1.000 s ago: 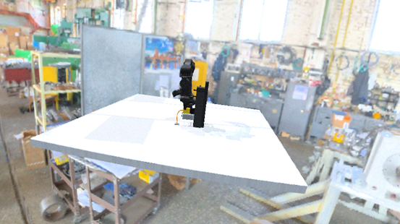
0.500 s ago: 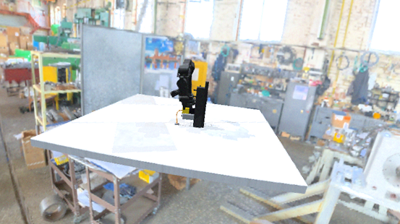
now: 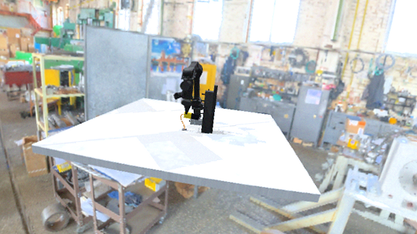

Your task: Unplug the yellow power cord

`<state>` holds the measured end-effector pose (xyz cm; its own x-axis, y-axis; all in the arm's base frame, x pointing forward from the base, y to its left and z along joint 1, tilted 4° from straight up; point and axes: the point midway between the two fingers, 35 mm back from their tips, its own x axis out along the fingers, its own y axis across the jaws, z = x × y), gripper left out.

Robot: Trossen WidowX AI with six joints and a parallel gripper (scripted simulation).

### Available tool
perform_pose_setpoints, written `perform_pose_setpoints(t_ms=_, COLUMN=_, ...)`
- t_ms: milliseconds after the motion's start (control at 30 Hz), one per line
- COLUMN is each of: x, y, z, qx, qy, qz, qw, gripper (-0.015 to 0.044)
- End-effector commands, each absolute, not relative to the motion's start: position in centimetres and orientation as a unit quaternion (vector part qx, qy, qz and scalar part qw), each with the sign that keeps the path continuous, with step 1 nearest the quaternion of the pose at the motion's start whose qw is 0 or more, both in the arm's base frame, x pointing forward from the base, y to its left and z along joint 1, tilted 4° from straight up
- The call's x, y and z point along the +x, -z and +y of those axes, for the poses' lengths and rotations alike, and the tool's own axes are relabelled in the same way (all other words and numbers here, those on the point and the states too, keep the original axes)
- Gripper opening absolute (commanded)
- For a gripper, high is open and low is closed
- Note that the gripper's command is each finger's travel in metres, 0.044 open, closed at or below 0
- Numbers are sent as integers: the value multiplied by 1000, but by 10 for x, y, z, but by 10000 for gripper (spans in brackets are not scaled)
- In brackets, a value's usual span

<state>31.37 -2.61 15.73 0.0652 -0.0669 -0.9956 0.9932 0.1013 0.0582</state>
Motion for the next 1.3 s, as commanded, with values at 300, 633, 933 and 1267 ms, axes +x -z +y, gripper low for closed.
perform_pose_setpoints(t_ms=300, x=318, y=-173, z=-82, qx=470, qy=479, qz=488, qw=558, gripper=440)
perform_pose_setpoints(t_ms=633, x=318, y=-173, z=-85, qx=470, qy=479, qz=488, qw=558, gripper=440)
perform_pose_setpoints(t_ms=933, x=318, y=-173, z=-85, qx=470, qy=479, qz=488, qw=558, gripper=440)
perform_pose_setpoints(t_ms=1267, x=318, y=-173, z=-85, qx=470, qy=479, qz=488, qw=558, gripper=440)
